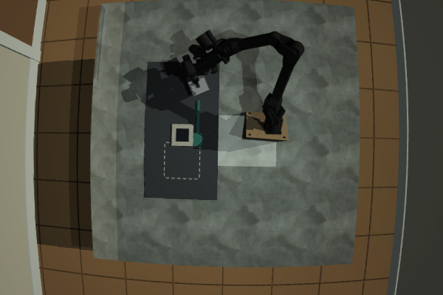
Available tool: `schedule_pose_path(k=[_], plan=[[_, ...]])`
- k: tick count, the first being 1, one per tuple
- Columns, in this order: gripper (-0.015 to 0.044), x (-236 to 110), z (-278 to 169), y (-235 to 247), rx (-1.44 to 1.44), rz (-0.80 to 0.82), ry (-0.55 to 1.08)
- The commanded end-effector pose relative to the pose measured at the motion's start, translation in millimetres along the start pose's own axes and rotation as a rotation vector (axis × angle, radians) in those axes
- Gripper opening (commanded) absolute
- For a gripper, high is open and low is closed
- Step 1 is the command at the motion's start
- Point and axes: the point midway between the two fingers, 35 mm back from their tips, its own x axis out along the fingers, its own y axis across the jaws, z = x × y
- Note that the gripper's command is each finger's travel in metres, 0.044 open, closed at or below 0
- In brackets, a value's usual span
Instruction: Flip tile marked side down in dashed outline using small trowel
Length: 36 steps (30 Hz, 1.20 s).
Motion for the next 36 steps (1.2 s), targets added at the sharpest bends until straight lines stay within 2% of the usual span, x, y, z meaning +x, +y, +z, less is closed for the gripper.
schedule_pose_path(k=[1,16,26,36], plan=[[0.0,10.4,-4.5,9.2,0.005,0.0,-0.027],[0.0,67.4,-52.0,42.3,0.097,-0.031,-0.237],[0.0,76.2,-90.8,57.1,0.193,-0.009,-0.373],[0.0,81.2,-91.5,52.1,0.195,-0.009,-0.375]])
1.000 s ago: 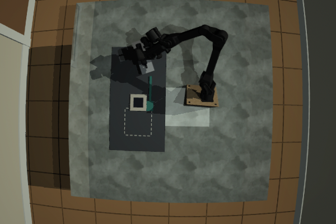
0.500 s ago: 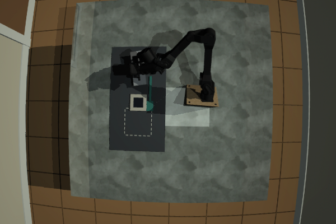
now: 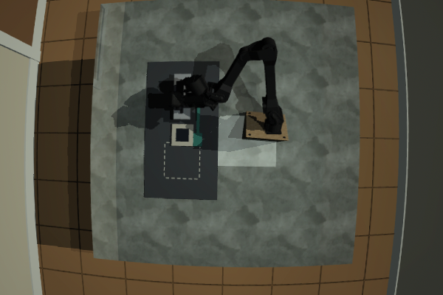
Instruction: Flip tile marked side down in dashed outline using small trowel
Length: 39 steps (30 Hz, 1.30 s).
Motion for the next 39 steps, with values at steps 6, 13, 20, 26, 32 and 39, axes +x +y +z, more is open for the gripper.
schedule_pose_path(k=[6,13,20,26,32,39], plan=[[0.0,9.0,-3.8,-10.5,0.002,0.0,0.003],[0.0,16.1,-5.0,-19.2,0.001,0.0,0.002],[0.0,22.4,-6.1,-28.0,0.001,0.0,0.002],[0.0,23.0,-10.2,-28.3,0.001,0.0,0.002],[0.0,22.8,-20.0,-27.2,0.001,0.0,0.003],[0.0,22.2,-31.3,-26.1,0.002,0.0,0.003]])
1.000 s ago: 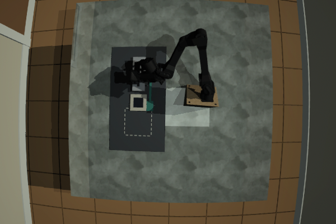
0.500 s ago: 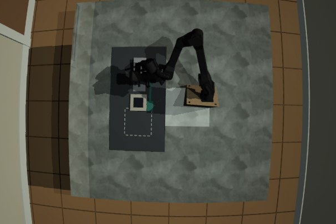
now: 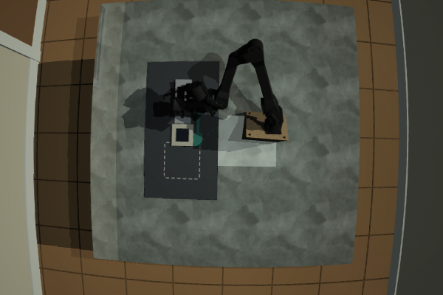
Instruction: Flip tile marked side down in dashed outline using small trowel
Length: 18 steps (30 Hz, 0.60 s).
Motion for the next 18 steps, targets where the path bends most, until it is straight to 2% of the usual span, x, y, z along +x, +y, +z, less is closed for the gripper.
schedule_pose_path(k=[1,18], plan=[[0.0,-0.9,-11.8,0.8,-0.004,0.002,0.013],[0.0,-3.8,-34.9,1.9,-0.003,0.003,0.012]])
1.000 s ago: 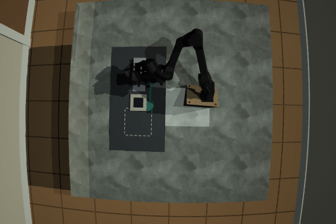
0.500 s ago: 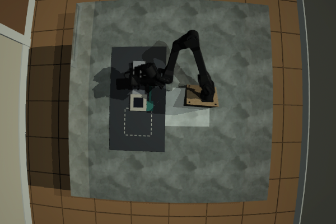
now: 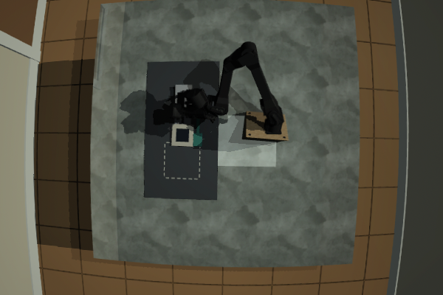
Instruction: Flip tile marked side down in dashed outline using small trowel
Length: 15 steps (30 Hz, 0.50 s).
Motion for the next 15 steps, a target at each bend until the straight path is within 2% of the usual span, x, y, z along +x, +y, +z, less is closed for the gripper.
schedule_pose_path(k=[1,15], plan=[[0.0,-1.3,-9.4,0.2,-0.007,0.004,0.019],[0.0,-8.5,-3.5,9.2,0.073,0.004,0.086]])
